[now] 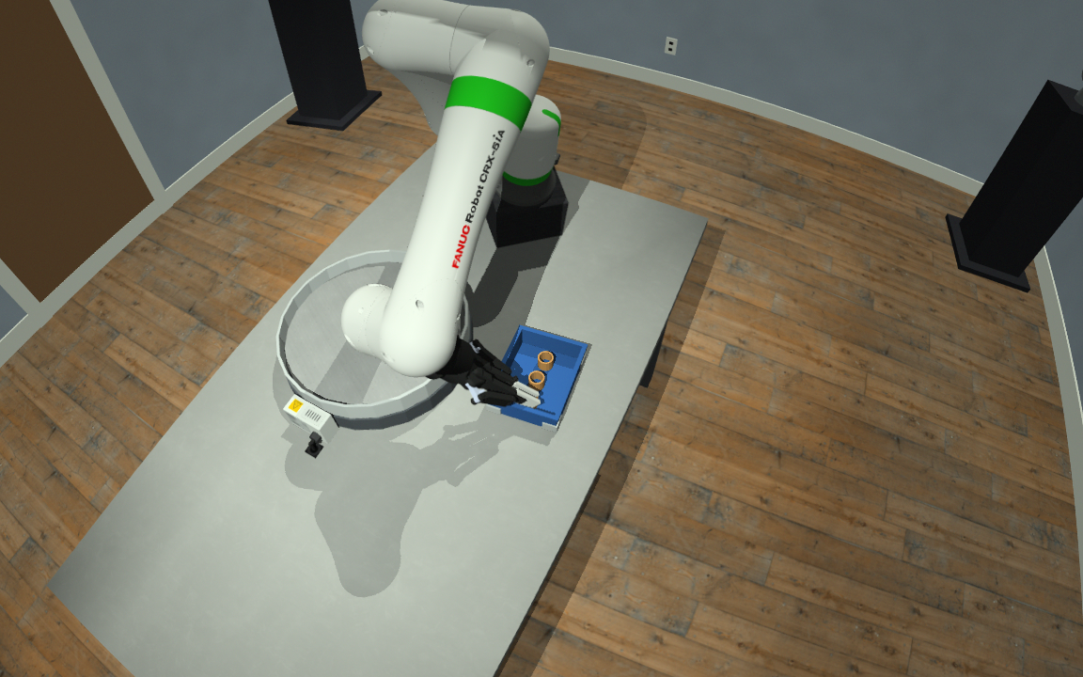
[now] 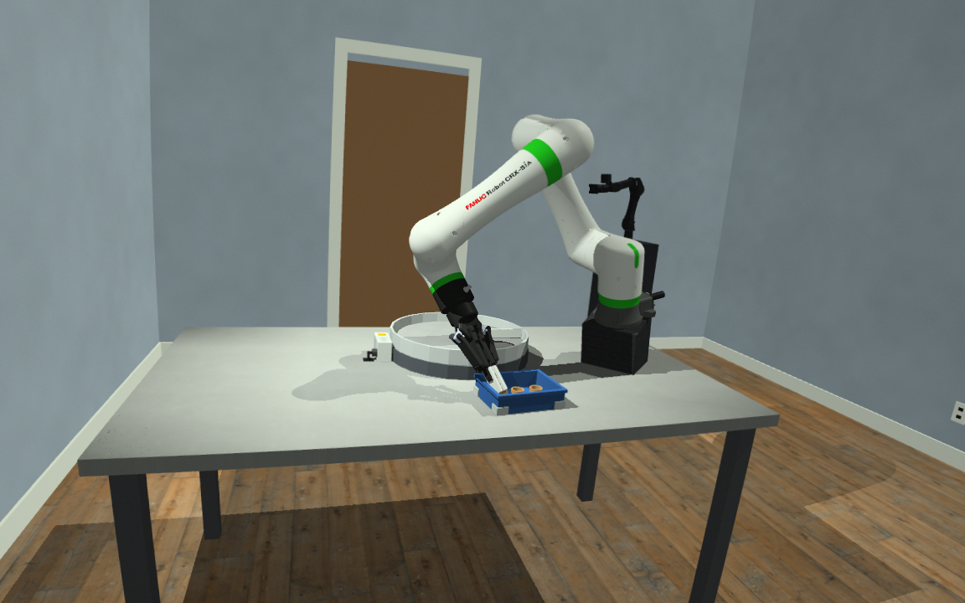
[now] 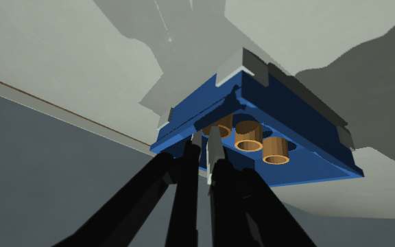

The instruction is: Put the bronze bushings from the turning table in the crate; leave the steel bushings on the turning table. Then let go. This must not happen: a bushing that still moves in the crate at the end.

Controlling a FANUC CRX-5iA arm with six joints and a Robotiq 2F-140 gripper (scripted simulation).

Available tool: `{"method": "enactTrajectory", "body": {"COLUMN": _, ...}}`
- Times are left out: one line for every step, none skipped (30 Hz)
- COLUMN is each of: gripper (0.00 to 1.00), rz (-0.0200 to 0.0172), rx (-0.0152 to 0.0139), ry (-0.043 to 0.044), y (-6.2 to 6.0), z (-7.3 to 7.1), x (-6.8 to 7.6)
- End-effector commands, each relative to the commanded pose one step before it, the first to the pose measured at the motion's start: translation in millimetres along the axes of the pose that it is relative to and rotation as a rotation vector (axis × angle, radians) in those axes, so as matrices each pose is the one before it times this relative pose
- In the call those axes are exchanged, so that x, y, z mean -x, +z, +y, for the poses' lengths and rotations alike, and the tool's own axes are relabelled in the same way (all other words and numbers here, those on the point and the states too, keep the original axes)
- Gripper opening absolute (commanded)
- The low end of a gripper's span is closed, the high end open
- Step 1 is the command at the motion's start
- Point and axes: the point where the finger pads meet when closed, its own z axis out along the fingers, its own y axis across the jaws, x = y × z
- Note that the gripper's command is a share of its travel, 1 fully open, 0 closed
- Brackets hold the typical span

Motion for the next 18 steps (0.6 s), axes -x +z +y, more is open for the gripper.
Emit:
{"method": "enactTrajectory", "body": {"gripper": 0.07, "rz": 0.00022, "rx": -0.00024, "ry": -0.00017, "y": -0.25, "z": -0.14, "x": 0.07}}
{"method": "enactTrajectory", "body": {"gripper": 0.07, "rz": 0.00000, "rx": 0.00000, "ry": 0.00000, "y": 0.00, "z": 0.00, "x": 0.00}}
{"method": "enactTrajectory", "body": {"gripper": 0.07, "rz": 0.00000, "rx": 0.00000, "ry": 0.00000, "y": -0.20, "z": 0.00, "x": 0.17}}
{"method": "enactTrajectory", "body": {"gripper": 0.07, "rz": 0.00000, "rx": 0.00000, "ry": 0.00000, "y": -0.32, "z": 0.00, "x": 0.27}}
{"method": "enactTrajectory", "body": {"gripper": 0.07, "rz": 0.00000, "rx": 0.00000, "ry": 0.00000, "y": -0.46, "z": 0.00, "x": 0.38}}
{"method": "enactTrajectory", "body": {"gripper": 0.07, "rz": 0.00000, "rx": 0.00000, "ry": 0.00000, "y": -0.61, "z": 0.01, "x": 0.51}}
{"method": "enactTrajectory", "body": {"gripper": 0.07, "rz": 0.00000, "rx": 0.00000, "ry": 0.00000, "y": -0.78, "z": 0.01, "x": 0.65}}
{"method": "enactTrajectory", "body": {"gripper": 0.07, "rz": 0.00000, "rx": 0.00000, "ry": 0.00000, "y": -0.96, "z": 0.01, "x": 0.80}}
{"method": "enactTrajectory", "body": {"gripper": 0.07, "rz": 0.00000, "rx": 0.00000, "ry": 0.00000, "y": -1.15, "z": 0.01, "x": 0.96}}
{"method": "enactTrajectory", "body": {"gripper": 0.07, "rz": 0.00000, "rx": 0.00000, "ry": 0.00000, "y": -1.34, "z": 0.01, "x": 1.13}}
{"method": "enactTrajectory", "body": {"gripper": 0.07, "rz": 0.00000, "rx": 0.00000, "ry": 0.00000, "y": -1.53, "z": 0.02, "x": 1.29}}
{"method": "enactTrajectory", "body": {"gripper": 0.07, "rz": 0.00000, "rx": 0.00000, "ry": 0.00000, "y": -1.74, "z": 0.01, "x": 1.46}}
{"method": "enactTrajectory", "body": {"gripper": 0.07, "rz": 0.00000, "rx": 0.00000, "ry": 0.00000, "y": -1.93, "z": 0.03, "x": 1.62}}
{"method": "enactTrajectory", "body": {"gripper": 0.07, "rz": 0.00000, "rx": 0.00000, "ry": 0.00000, "y": -2.14, "z": 0.02, "x": 1.79}}
{"method": "enactTrajectory", "body": {"gripper": 0.07, "rz": 0.00000, "rx": 0.00000, "ry": 0.00000, "y": -2.32, "z": 0.03, "x": 1.95}}
{"method": "enactTrajectory", "body": {"gripper": 0.07, "rz": 0.00000, "rx": 0.00000, "ry": 0.00000, "y": -2.51, "z": 0.03, "x": 2.11}}
{"method": "enactTrajectory", "body": {"gripper": 0.07, "rz": 0.00000, "rx": 0.00000, "ry": 0.00000, "y": -2.69, "z": 0.03, "x": 2.25}}
{"method": "enactTrajectory", "body": {"gripper": 0.07, "rz": 0.00000, "rx": 0.00000, "ry": 0.00000, "y": 0.00, "z": 0.00, "x": 0.00}}
